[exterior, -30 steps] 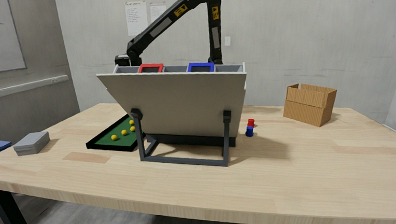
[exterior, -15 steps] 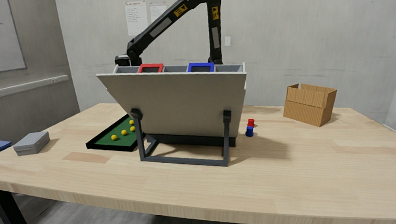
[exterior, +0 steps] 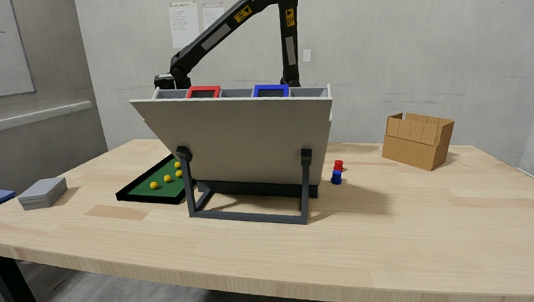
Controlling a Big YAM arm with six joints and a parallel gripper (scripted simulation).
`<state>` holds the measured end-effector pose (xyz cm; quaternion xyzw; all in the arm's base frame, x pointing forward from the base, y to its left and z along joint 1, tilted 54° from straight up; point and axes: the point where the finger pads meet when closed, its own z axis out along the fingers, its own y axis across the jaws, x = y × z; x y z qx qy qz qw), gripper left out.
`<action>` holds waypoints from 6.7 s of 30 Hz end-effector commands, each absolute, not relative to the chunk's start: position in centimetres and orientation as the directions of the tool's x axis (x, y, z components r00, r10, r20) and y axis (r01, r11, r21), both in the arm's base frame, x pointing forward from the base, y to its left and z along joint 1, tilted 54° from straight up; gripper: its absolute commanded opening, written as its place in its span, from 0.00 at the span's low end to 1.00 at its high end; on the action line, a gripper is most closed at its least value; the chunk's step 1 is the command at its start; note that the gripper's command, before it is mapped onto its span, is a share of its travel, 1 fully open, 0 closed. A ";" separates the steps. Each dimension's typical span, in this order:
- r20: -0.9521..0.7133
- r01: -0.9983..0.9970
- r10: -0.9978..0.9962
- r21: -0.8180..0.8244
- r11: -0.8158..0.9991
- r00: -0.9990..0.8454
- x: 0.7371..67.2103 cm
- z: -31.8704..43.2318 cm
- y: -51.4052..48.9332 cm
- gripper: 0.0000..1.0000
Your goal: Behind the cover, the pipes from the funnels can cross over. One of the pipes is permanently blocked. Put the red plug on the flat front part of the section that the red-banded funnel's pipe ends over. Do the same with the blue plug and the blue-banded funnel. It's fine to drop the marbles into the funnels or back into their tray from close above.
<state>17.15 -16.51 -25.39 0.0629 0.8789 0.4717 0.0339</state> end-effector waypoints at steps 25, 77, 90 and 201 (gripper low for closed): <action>-0.051 0.049 0.149 0.800 0.598 -0.988 18.0 -26.3 -19.0 0.80; -0.040 0.049 0.142 0.817 0.574 -0.989 19.8 -33.2 -9.7 0.80; -0.053 0.038 0.140 0.818 0.573 -0.989 19.9 -33.5 -9.1 0.80; -0.048 0.063 0.174 0.814 0.578 -0.984 18.0 -26.3 -18.5 0.00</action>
